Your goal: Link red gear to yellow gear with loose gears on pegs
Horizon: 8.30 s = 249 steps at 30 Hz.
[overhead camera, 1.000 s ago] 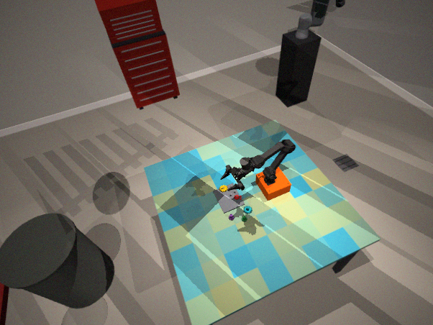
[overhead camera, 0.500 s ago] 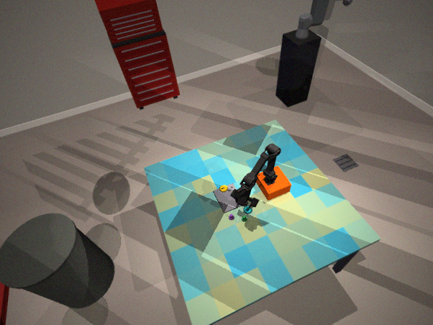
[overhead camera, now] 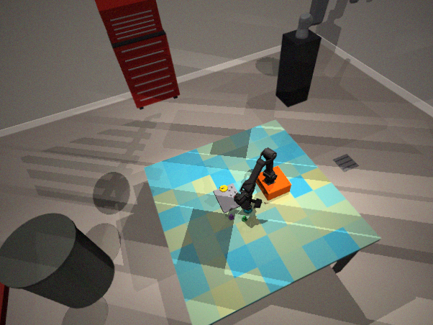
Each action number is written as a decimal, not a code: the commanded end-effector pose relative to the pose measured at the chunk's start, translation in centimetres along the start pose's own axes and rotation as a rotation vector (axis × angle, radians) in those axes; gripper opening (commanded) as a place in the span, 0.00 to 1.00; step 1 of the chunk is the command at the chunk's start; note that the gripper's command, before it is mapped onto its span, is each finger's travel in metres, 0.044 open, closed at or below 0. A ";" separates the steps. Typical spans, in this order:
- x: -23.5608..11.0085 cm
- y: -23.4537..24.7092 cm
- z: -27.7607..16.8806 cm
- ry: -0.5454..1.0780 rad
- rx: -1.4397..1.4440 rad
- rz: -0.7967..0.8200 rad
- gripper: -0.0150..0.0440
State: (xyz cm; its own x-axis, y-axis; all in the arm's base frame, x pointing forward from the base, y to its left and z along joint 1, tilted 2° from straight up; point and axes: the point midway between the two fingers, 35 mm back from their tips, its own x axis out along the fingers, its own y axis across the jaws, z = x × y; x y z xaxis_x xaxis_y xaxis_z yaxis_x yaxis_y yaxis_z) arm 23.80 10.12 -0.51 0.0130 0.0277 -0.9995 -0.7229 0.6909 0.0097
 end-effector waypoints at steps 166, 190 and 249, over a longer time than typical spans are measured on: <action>-5.3 -10.8 -7.4 0.009 -0.004 -0.006 0.25; -3.2 -13.3 -11.5 0.013 -0.004 -0.008 0.25; -2.3 -13.3 -11.8 0.014 -0.108 -0.007 0.25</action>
State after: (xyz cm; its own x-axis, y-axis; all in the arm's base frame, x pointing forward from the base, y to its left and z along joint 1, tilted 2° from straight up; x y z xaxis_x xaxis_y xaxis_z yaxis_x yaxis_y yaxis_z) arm 25.48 -7.66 1.73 0.0156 0.0161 -0.9997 -0.7752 0.6317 -0.0020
